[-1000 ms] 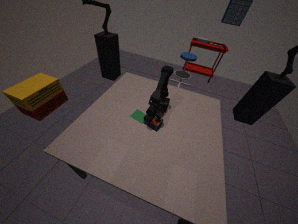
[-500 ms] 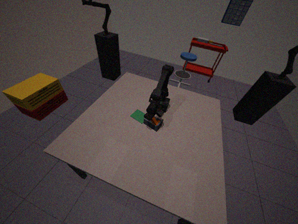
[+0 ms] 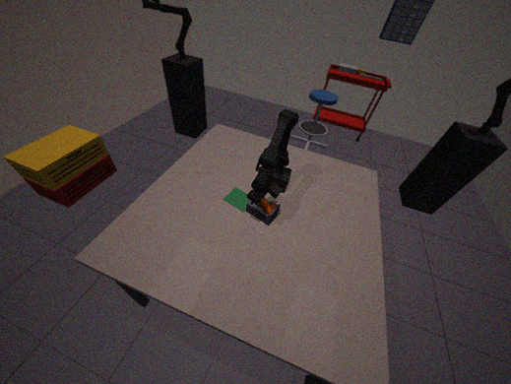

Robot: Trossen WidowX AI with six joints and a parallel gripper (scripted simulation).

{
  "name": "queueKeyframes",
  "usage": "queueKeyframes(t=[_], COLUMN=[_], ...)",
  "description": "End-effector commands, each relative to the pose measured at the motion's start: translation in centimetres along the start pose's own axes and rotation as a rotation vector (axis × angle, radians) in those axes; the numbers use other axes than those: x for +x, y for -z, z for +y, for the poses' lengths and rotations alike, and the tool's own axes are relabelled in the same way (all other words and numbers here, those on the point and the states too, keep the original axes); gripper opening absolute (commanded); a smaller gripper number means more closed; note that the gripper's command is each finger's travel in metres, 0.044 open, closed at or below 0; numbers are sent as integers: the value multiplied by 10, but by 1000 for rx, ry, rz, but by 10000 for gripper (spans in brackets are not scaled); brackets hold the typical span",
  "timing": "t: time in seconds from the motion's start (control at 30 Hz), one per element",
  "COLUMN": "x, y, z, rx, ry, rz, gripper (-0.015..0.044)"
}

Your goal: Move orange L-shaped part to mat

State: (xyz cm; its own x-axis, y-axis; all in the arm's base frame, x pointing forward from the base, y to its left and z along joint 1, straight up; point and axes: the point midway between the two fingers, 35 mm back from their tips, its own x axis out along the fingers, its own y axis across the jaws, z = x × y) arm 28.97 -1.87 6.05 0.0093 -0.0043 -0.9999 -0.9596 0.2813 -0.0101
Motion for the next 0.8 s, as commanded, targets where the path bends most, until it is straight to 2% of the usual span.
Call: queueKeyframes(t=[0.0, 0.77], x=[-10, -38], y=[-1, -1], z=[-2, -2], rx=[-6, -6], ry=[10, 10], rz=[-8, -8], gripper=[0, 0])
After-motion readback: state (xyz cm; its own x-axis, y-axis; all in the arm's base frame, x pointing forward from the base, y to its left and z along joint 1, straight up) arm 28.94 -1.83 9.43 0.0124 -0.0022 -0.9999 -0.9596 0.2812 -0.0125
